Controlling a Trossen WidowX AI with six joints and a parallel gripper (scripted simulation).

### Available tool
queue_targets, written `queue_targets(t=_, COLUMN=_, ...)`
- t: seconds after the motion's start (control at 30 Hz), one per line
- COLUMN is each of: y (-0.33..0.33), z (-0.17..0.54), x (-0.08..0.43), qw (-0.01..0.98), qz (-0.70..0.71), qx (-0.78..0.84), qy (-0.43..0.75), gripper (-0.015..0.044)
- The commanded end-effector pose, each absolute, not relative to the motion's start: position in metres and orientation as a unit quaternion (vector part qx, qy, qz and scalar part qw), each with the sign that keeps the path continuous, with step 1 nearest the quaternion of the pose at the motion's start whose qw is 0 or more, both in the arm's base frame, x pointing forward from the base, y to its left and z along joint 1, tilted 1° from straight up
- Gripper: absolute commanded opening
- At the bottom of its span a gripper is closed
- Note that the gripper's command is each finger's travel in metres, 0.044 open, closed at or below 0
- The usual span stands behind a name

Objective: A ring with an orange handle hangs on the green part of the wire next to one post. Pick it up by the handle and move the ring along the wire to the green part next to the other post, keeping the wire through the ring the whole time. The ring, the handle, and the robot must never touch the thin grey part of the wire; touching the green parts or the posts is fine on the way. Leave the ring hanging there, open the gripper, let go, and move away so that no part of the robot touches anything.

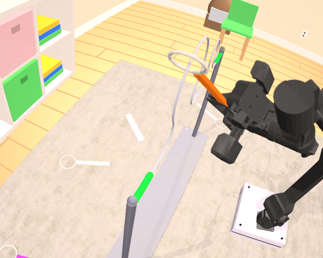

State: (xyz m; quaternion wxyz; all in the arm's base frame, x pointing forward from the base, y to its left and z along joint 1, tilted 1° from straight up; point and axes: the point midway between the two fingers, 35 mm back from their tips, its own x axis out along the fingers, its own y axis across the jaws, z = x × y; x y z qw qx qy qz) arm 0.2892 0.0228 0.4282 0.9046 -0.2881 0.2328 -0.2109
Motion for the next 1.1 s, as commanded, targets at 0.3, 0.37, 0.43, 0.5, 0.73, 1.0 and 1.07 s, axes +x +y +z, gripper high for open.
queue_targets(t=0.3, y=0.016, z=0.435, x=0.285, qw=0.878, qz=-0.228, qx=-0.356, qy=0.223, gripper=-0.0150)
queue_targets(t=0.37, y=0.015, z=0.436, x=0.285, qw=0.873, qz=-0.231, qx=-0.367, qy=0.223, gripper=-0.0150)
queue_targets(t=0.43, y=0.014, z=0.437, x=0.285, qw=0.868, qz=-0.233, qx=-0.378, qy=0.222, gripper=-0.0150)
queue_targets(t=0.5, y=0.014, z=0.437, x=0.285, qw=0.863, qz=-0.235, qx=-0.390, qy=0.221, gripper=-0.0150)
queue_targets(t=0.73, y=0.012, z=0.440, x=0.285, qw=0.845, qz=-0.241, qx=-0.424, qy=0.218, gripper=-0.0150)
queue_targets(t=1.0, y=0.010, z=0.443, x=0.284, qw=0.821, qz=-0.249, qx=-0.468, qy=0.213, gripper=-0.0150)
queue_targets(t=1.07, y=0.009, z=0.444, x=0.284, qw=0.815, qz=-0.251, qx=-0.478, qy=0.212, gripper=-0.0150)
